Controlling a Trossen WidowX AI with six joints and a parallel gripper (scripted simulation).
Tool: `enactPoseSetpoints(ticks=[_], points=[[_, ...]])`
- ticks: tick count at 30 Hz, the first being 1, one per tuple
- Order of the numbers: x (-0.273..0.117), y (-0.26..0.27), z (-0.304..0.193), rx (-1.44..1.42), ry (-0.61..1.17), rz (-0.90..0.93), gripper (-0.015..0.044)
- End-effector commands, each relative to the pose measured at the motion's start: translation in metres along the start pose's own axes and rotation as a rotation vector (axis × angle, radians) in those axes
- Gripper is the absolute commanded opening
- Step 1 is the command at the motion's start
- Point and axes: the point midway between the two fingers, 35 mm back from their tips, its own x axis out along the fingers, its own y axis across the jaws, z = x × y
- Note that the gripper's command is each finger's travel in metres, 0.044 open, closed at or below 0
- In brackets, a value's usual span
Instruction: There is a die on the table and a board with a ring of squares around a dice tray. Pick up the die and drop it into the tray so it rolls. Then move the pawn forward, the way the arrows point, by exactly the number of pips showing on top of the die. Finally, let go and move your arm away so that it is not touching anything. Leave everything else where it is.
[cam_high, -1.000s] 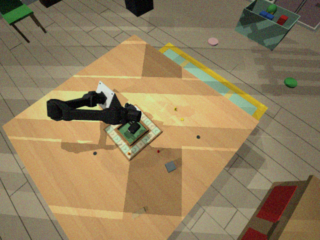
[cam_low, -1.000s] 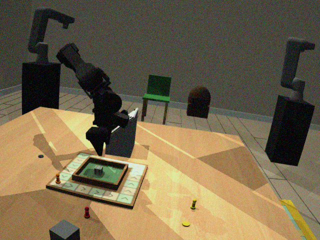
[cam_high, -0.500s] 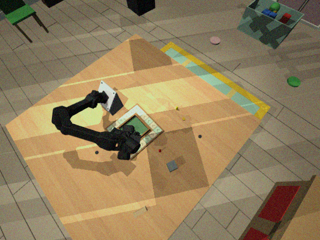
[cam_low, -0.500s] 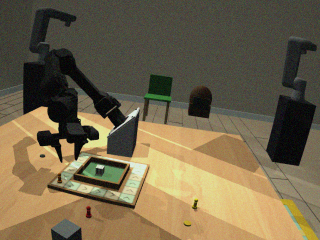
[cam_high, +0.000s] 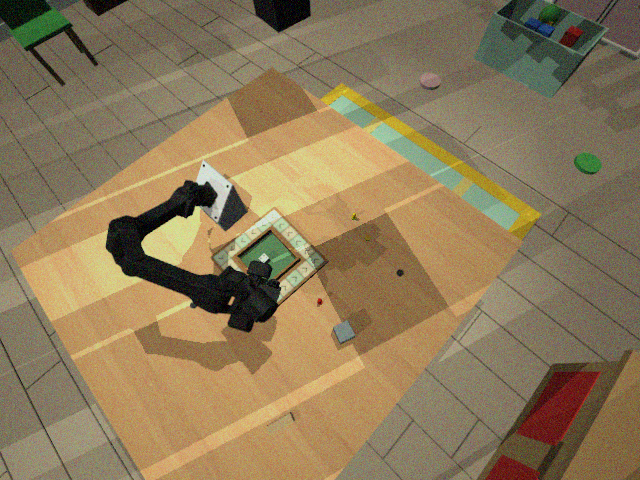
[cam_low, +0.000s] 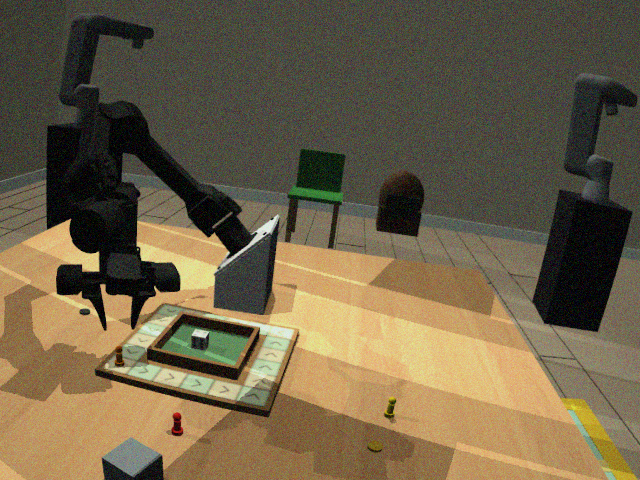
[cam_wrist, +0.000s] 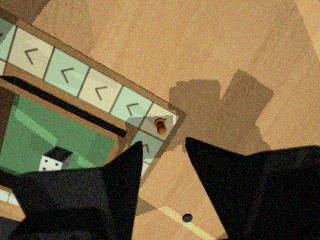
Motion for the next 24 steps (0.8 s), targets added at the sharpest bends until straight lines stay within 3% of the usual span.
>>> enactPoseSetpoints(ticks=[1,24], points=[[0.014,-0.002,0.0,0.006,0.008,-0.001,0.02],[0.043,-0.002,0.0,0.006,0.008,-0.002,0.02]])
